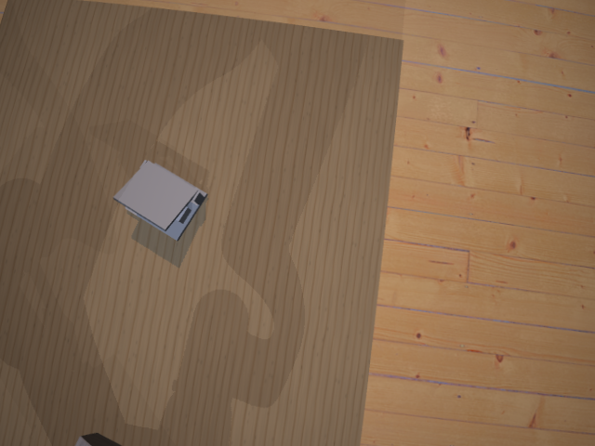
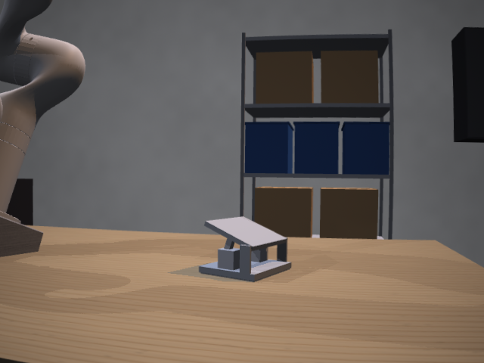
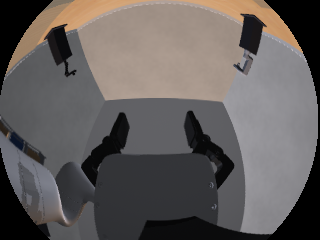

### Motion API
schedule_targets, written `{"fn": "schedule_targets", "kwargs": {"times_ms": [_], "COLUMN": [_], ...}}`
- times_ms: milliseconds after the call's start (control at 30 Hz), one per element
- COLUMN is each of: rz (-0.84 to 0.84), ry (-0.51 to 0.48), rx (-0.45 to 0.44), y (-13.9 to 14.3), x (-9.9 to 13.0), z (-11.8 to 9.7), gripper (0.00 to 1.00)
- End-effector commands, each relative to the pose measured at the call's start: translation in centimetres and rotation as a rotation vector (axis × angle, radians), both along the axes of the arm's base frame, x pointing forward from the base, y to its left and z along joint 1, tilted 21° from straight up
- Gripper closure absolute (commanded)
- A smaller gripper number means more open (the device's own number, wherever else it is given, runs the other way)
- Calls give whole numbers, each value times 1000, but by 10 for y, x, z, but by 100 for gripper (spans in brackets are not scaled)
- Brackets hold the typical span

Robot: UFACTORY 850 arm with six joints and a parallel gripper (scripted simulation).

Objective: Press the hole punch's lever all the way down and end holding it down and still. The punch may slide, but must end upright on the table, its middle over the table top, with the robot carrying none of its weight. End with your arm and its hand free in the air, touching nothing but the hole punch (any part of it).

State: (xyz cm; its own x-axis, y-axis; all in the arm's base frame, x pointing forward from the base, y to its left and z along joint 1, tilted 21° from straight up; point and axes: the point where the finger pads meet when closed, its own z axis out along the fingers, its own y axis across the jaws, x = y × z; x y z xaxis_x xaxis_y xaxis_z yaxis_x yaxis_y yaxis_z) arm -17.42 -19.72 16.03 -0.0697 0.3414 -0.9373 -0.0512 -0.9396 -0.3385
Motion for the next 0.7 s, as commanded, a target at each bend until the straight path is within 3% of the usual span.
{"fn": "schedule_targets", "kwargs": {"times_ms": [0,667], "rz": [0,5], "ry": [0,-16], "rx": [-1,-2], "y": [0,-3], "x": [0,2], "z": [0,-4], "gripper": [0,0]}}
